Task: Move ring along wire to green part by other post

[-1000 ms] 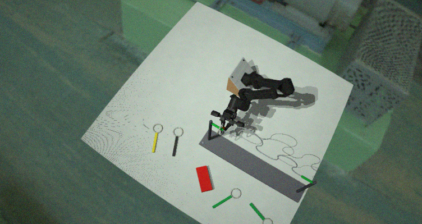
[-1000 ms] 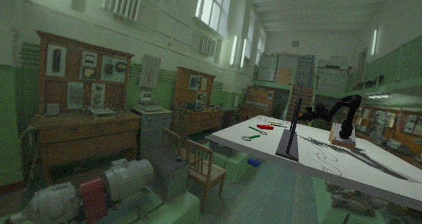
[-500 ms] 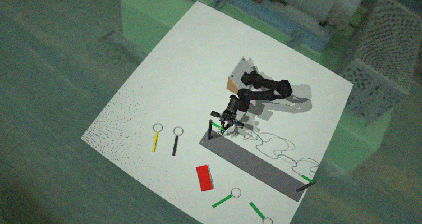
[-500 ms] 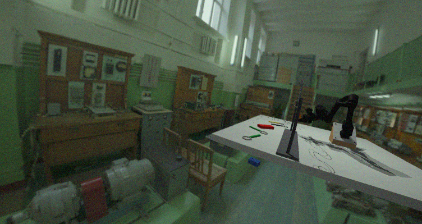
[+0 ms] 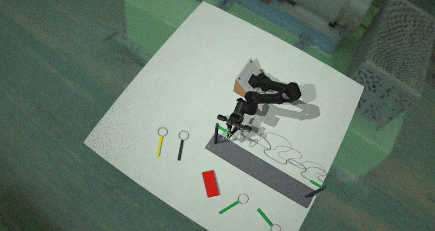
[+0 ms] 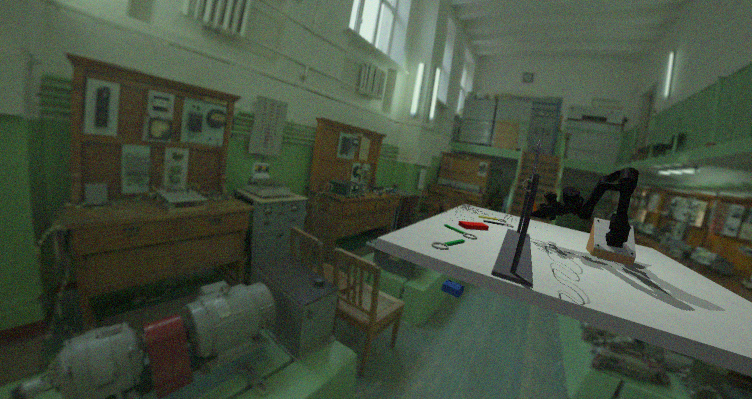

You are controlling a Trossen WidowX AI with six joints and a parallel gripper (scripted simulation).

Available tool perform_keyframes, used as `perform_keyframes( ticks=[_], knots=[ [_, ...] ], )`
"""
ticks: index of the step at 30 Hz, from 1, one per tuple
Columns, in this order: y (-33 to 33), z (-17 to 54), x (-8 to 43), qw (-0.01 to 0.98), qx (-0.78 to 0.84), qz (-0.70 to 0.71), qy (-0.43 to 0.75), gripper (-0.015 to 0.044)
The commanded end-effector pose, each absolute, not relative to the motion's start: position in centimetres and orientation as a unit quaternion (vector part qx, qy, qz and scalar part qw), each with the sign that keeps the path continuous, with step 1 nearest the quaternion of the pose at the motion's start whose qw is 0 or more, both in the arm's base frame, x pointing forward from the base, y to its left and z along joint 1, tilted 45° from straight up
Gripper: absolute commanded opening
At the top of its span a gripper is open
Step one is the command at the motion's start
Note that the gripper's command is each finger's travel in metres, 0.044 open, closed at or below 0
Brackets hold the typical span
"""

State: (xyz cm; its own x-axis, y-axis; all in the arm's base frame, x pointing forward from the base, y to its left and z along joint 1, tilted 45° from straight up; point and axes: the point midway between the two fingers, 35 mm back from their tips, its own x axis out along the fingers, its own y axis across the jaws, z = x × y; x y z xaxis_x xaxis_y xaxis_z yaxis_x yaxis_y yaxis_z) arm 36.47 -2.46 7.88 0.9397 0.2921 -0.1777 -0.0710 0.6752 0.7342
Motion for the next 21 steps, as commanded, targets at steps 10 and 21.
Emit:
perform_keyframes(
  ticks=[10,21],
  knots=[
    [-2.5,7.9,36.5,0.904,0.390,0.100,0.142,0.0086],
    [-3.4,8.4,33.8,0.904,0.391,0.099,0.143,0.0160]
  ],
)
